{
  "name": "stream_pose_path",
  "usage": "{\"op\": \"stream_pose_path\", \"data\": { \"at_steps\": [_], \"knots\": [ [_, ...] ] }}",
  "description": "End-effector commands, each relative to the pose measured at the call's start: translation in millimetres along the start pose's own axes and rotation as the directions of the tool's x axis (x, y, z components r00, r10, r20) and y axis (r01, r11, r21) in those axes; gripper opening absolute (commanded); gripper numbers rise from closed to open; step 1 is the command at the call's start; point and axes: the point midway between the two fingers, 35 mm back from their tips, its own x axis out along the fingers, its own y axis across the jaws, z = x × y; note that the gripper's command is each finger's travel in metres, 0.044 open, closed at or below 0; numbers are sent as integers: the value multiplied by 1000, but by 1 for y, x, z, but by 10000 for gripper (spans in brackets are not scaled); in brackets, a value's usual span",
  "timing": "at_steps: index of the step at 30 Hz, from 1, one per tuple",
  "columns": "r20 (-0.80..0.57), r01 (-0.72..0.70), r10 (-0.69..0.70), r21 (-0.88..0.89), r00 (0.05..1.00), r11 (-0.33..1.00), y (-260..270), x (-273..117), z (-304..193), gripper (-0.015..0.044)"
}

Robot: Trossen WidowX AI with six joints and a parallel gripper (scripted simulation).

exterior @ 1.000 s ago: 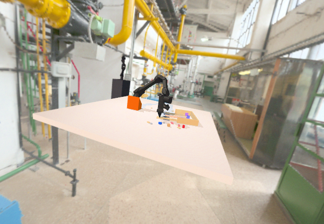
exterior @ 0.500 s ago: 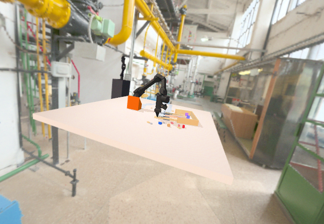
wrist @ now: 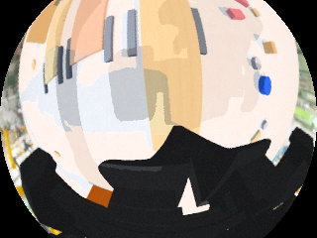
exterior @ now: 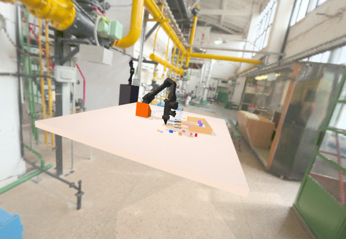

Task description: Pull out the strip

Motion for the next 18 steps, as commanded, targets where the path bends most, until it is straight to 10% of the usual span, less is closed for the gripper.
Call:
{"op": "stream_pose_path", "data": {
  "at_steps": [1,18],
  "knots": [
    [-26,-5,5,6,1000,1000,3,4,-13,0],
    [-27,-4,4,7,1000,1000,3,4,-41,0]
  ]
}}
